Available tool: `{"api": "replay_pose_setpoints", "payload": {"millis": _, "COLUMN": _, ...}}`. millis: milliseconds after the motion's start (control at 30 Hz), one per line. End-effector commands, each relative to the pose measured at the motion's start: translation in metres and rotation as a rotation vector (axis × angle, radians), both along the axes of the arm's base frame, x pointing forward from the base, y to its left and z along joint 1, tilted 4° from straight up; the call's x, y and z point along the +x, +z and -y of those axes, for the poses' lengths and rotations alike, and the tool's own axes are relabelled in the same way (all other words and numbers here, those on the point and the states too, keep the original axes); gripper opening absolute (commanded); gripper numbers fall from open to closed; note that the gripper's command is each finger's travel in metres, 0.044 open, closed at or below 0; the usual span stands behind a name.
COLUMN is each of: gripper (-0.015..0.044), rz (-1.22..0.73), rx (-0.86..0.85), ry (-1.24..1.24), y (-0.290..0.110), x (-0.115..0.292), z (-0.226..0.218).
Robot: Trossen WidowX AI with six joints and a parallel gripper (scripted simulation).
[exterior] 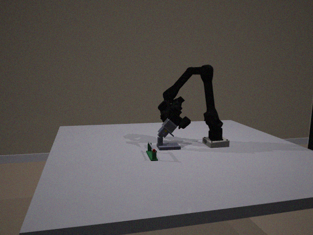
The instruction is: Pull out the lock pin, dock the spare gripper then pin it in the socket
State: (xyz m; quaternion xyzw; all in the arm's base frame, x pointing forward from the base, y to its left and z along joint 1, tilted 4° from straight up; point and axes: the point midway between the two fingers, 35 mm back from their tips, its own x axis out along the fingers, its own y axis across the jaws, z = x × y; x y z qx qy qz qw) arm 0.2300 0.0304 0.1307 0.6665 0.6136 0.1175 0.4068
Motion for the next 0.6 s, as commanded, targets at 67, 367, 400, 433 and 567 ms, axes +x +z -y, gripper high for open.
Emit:
{"api": "replay_pose_setpoints", "payload": {"millis": 67, "gripper": 0.044, "rz": 0.0, "rx": 0.0, "ry": 0.0, "y": 0.008, "x": -0.008, "z": 0.001}}
{"api": "replay_pose_setpoints", "payload": {"millis": 367, "gripper": 0.044, "rz": -0.025, "rx": 0.007, "ry": -0.014, "y": 0.019, "x": -0.021, "z": 0.003}}
{"api": "replay_pose_setpoints", "payload": {"millis": 400, "gripper": 0.044, "rz": -0.025, "rx": 0.002, "ry": -0.018, "y": 0.02, "x": -0.022, "z": 0.003}}
{"api": "replay_pose_setpoints", "payload": {"millis": 433, "gripper": 0.044, "rz": -0.025, "rx": -0.002, "ry": -0.024, "y": 0.022, "x": -0.023, "z": 0.003}}
{"api": "replay_pose_setpoints", "payload": {"millis": 567, "gripper": 0.044, "rz": -0.023, "rx": -0.02, "ry": -0.044, "y": 0.026, "x": -0.028, "z": 0.003}}
